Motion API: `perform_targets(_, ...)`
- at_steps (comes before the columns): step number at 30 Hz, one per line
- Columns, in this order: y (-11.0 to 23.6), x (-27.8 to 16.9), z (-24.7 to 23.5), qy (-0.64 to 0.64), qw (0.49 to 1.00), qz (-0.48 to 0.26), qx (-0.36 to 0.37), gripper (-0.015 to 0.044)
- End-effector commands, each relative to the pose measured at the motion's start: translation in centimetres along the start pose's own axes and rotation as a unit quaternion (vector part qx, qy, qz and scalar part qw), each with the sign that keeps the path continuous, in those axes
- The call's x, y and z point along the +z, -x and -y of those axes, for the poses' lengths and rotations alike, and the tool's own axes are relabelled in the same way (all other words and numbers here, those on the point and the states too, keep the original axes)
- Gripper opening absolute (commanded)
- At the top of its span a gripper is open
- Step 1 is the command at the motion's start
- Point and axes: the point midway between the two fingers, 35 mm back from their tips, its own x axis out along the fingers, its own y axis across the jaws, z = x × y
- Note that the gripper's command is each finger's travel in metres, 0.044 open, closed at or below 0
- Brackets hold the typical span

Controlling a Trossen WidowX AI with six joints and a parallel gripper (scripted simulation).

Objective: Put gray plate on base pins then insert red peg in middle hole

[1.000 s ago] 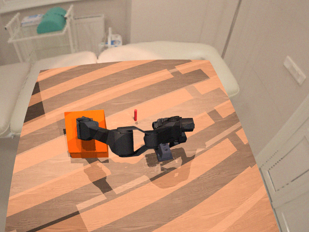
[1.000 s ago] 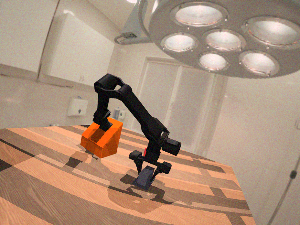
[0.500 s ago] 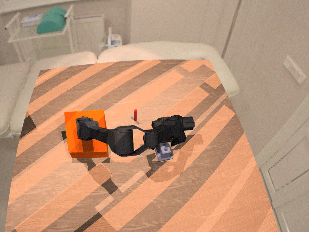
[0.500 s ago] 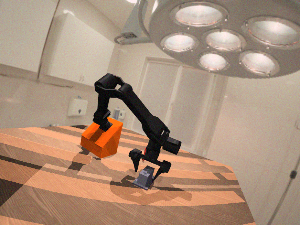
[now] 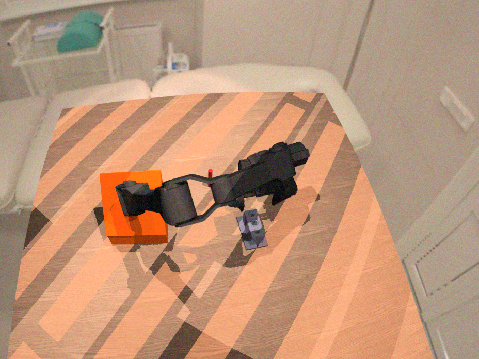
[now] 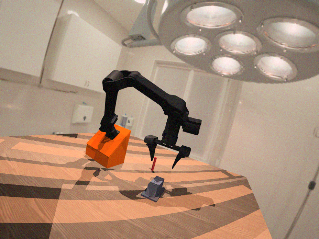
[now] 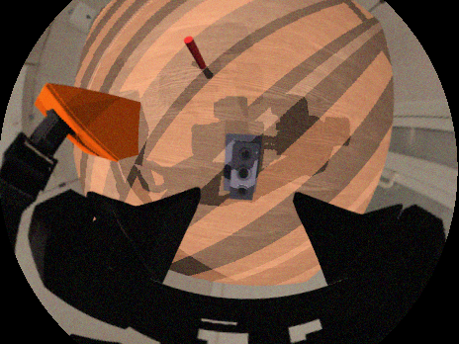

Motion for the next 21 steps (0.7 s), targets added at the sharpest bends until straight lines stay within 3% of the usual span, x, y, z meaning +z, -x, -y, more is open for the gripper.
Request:
perform_targets(1, 0.6, 0.0, 0.0, -0.012, 1.000, 0.002, -0.001, 0.0440)
perform_targets(9, 0.9, 5.4, -0.6, -0.300, 0.954, 0.014, -0.001, 0.0440)
perform_targets(16, 1.1, 10.1, -2.2, -0.552, 0.833, 0.018, 0.005, 0.0440)
perform_targets(21, 1.1, 12.1, -3.1, -0.638, 0.770, 0.018, 0.008, 0.0440)
